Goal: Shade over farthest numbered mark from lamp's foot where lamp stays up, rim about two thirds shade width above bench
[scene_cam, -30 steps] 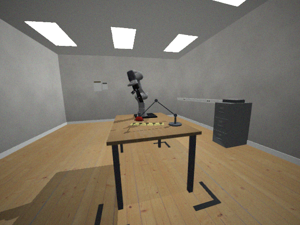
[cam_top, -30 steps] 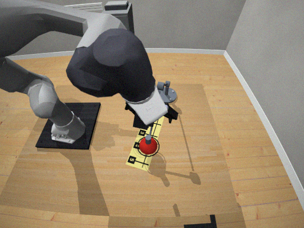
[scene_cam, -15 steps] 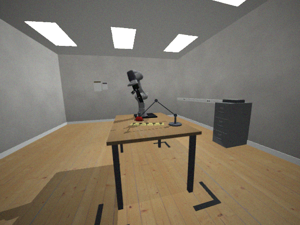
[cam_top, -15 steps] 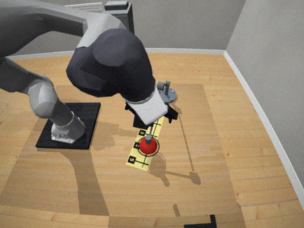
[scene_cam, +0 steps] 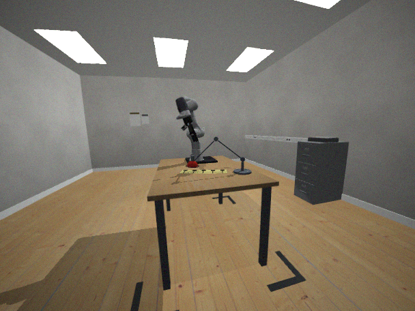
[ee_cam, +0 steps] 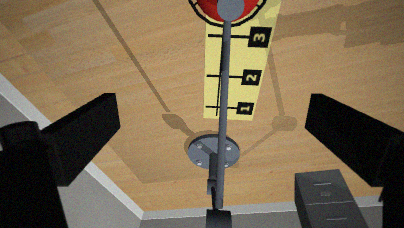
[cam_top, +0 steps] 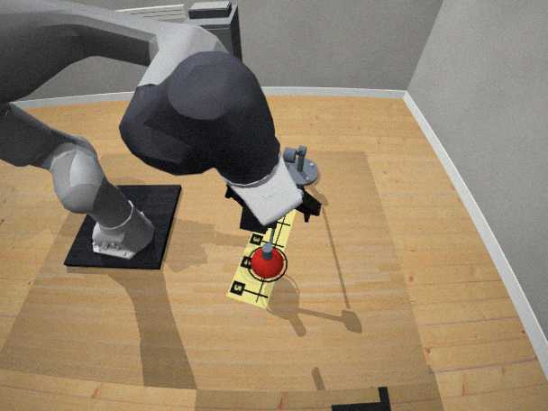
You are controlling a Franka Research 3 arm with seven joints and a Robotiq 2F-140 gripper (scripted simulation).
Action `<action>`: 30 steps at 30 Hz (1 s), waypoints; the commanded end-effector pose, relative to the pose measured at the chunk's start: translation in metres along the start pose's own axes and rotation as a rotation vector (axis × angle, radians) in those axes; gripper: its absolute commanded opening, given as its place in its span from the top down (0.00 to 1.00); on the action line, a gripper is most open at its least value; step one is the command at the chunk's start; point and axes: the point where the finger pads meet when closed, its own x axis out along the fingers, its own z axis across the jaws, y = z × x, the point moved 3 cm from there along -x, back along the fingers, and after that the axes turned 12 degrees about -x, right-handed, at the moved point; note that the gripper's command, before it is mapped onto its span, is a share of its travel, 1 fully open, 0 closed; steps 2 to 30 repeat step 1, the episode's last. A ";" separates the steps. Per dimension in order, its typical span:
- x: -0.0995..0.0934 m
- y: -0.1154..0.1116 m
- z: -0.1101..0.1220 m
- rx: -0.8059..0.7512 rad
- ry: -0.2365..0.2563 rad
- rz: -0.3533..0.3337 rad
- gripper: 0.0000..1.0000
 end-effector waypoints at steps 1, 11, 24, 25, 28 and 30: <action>0.000 0.000 0.000 0.000 0.000 0.000 0.00; 0.000 0.000 0.000 0.000 0.000 0.000 0.00; 0.000 0.000 0.000 0.000 0.000 0.000 0.00; 0.000 0.000 0.000 0.000 0.000 0.000 0.00; 0.000 0.000 0.000 0.000 0.000 0.000 0.00; 0.000 0.000 0.000 0.000 0.000 0.000 0.00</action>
